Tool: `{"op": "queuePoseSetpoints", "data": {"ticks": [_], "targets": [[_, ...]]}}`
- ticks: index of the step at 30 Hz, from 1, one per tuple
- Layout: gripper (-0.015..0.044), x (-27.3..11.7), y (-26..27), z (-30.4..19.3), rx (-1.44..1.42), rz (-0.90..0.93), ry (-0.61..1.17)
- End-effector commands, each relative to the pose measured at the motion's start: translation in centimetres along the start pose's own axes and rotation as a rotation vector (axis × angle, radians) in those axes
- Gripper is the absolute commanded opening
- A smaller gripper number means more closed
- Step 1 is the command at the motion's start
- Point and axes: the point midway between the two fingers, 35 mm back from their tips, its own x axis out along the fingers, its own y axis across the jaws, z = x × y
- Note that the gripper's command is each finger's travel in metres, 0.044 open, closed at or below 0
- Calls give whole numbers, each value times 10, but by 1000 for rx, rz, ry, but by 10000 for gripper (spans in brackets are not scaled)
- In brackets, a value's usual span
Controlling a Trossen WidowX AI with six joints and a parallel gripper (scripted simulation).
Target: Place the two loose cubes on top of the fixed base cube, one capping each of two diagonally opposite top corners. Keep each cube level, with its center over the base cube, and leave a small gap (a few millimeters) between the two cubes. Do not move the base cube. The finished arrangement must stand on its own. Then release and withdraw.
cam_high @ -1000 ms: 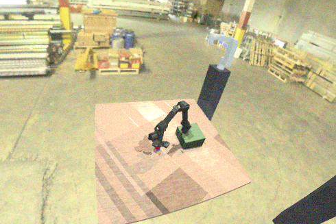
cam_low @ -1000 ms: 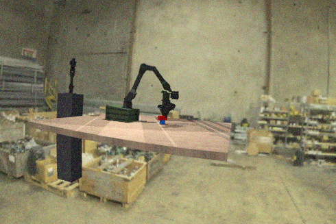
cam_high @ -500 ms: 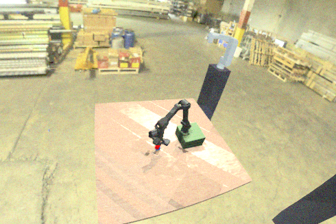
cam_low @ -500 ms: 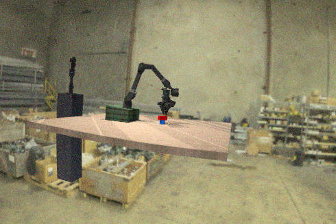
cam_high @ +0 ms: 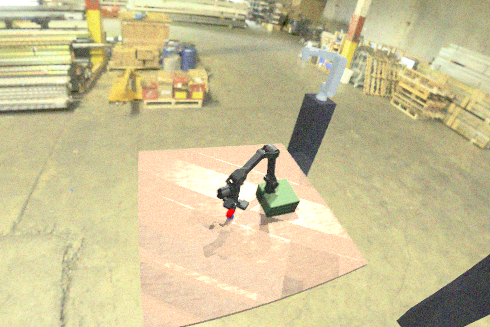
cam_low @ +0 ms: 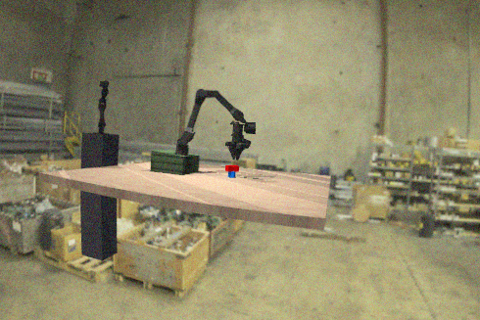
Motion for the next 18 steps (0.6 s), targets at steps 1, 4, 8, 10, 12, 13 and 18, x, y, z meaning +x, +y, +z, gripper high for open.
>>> {"op": "queuePoseSetpoints", "data": {"ticks": [1, 4, 8, 10, 12, 13, 18], "targets": [[205, -8, 0, 1, 1, -3, -5], [205, -13, 0, 1, 1, -3, -5], [205, -17, 0, 1, 1, -3, -5], [205, -17, 0, 1, 1, -3, -5], [257, -18, 0, 1, 1, -2, -4], [284, -20, 0, 1, 0, -2, -4], [400, -24, 0, 1, 0, -2, -3]]}}
